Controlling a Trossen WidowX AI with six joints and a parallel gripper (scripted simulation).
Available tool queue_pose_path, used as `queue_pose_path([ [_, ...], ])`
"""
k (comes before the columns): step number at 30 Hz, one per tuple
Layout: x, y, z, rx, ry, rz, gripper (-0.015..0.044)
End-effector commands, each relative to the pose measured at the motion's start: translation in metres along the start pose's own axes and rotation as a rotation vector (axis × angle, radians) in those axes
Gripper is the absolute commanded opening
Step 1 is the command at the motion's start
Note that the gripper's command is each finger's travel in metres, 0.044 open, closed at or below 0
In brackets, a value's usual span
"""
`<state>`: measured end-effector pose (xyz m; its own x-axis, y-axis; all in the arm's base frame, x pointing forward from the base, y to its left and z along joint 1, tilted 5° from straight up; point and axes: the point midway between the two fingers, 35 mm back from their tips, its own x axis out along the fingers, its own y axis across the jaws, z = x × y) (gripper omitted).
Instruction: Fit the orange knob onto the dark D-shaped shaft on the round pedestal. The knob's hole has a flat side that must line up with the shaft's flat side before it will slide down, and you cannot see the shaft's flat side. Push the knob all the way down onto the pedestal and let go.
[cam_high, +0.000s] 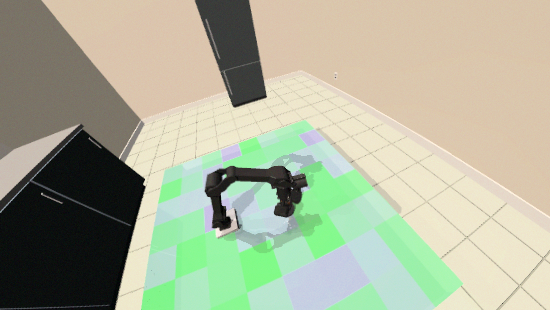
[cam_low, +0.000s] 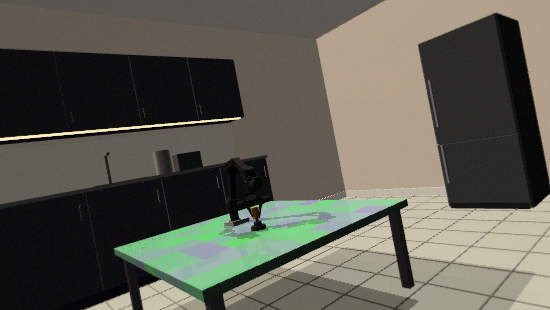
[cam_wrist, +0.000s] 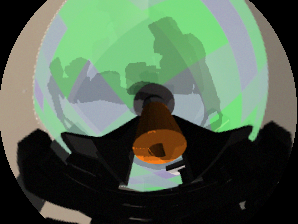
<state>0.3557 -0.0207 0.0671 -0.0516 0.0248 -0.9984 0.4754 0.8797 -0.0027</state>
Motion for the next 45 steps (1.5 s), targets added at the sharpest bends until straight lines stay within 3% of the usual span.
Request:
queue_pose_path([
  [1,-0.0027,0.0008,0.0024,0.122,-0.005,0.001,0.0000],
  [38,-0.0017,-0.0002,0.0006,0.163,-0.005,0.001,0.0000],
  [45,-0.0034,0.0006,0.0021,0.362,-0.005,0.001,0.0000],
])
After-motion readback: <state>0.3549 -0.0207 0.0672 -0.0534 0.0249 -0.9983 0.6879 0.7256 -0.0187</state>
